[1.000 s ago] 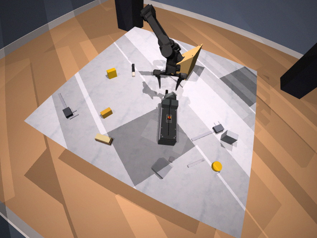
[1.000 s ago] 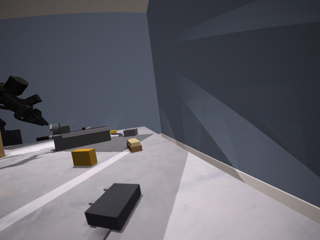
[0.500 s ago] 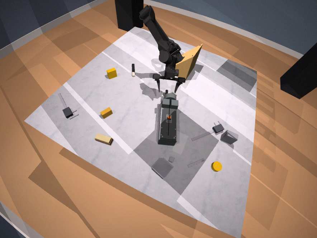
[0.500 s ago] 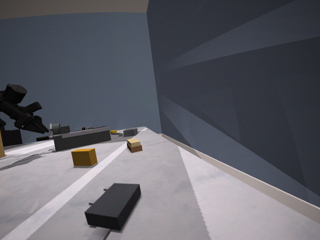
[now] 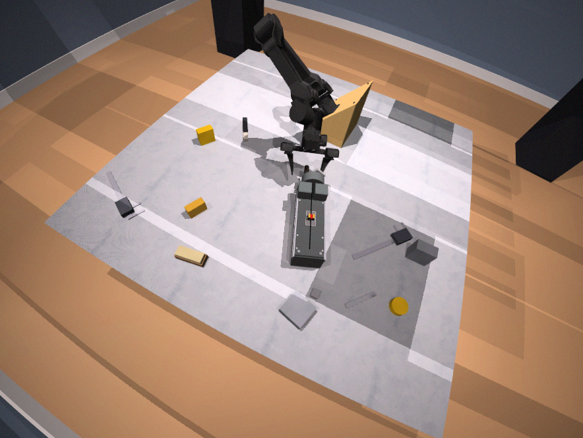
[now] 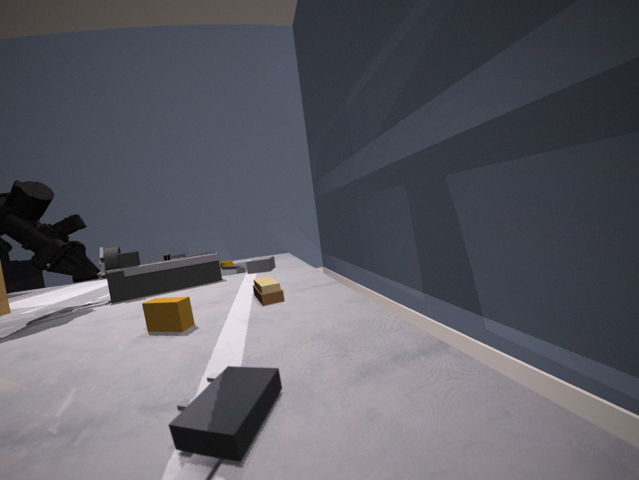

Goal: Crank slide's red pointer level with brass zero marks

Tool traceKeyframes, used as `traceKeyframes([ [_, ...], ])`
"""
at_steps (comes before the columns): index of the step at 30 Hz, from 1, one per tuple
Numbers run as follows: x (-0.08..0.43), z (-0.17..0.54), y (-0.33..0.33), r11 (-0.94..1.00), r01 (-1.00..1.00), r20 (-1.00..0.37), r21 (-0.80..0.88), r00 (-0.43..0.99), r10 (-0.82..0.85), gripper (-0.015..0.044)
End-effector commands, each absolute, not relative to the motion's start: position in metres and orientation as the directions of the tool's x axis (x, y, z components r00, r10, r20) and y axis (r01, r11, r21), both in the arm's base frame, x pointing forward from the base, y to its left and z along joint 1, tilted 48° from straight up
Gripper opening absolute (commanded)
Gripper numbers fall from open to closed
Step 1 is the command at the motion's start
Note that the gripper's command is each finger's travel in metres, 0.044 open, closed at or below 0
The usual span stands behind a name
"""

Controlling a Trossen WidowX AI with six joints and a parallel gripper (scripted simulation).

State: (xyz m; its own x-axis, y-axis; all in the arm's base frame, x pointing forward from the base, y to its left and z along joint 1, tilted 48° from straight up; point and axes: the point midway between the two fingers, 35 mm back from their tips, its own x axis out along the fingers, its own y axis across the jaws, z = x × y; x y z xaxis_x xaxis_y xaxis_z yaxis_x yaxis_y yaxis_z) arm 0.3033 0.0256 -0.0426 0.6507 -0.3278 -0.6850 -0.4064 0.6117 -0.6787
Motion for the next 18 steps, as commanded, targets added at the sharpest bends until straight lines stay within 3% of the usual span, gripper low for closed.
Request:
traceKeyframes([
  [1, 0.301, -0.048, 0.021, 0.610, -0.415, -0.690, -0.675, 0.648, -0.323, 0.0440],
  [15, 0.299, -0.060, 0.006, 0.607, -0.414, -0.687, -0.678, 0.650, -0.325, 0.0440],
  [18, 0.299, -0.060, 0.006, 0.607, -0.414, -0.687, -0.678, 0.650, -0.325, 0.0361],
])
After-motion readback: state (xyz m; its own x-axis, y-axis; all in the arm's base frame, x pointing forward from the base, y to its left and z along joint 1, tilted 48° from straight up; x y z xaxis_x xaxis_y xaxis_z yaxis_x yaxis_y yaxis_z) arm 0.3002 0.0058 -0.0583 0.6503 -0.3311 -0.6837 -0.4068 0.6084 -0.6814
